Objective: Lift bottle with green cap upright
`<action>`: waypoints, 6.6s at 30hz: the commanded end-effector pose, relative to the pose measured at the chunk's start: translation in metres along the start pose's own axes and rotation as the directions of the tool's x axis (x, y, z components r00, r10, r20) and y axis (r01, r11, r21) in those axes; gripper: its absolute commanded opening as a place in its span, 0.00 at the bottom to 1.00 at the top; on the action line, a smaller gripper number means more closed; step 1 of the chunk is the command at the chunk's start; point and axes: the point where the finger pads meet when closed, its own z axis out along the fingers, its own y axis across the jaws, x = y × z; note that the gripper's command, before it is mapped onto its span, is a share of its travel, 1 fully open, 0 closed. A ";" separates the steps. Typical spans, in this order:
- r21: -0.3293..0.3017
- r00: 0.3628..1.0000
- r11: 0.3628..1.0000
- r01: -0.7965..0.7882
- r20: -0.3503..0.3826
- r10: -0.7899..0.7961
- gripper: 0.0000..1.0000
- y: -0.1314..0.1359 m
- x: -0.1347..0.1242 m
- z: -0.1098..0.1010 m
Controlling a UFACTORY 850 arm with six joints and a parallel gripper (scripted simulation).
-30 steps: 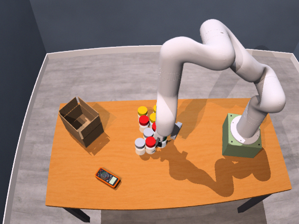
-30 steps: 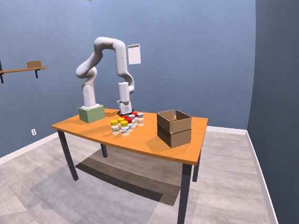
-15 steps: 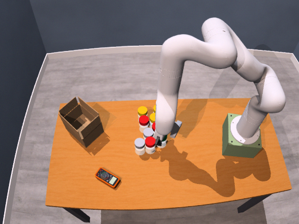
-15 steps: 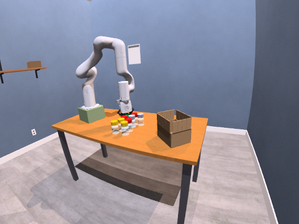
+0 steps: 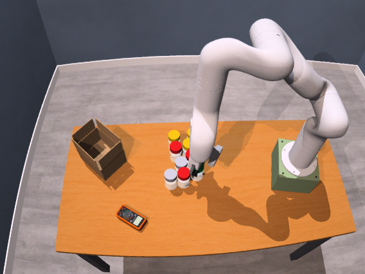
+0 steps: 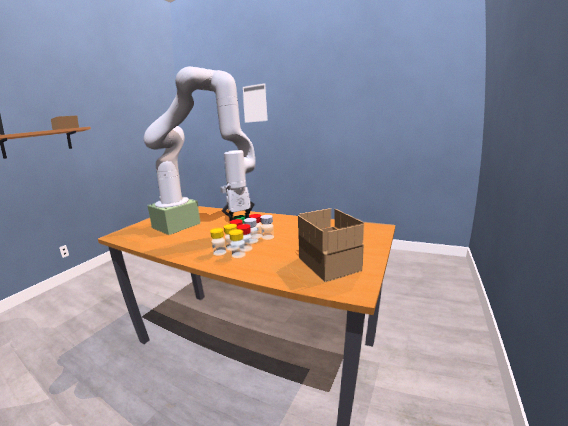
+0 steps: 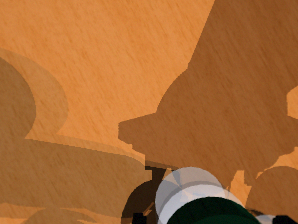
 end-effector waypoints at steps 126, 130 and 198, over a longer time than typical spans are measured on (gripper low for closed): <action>-0.001 1.000 1.000 0.000 0.001 0.000 0.00 0.000 -0.001 -0.052; -0.001 1.000 1.000 0.000 0.001 0.000 0.00 0.000 -0.001 -0.057; -0.001 1.000 1.000 0.000 0.001 0.000 0.00 0.000 -0.001 -0.066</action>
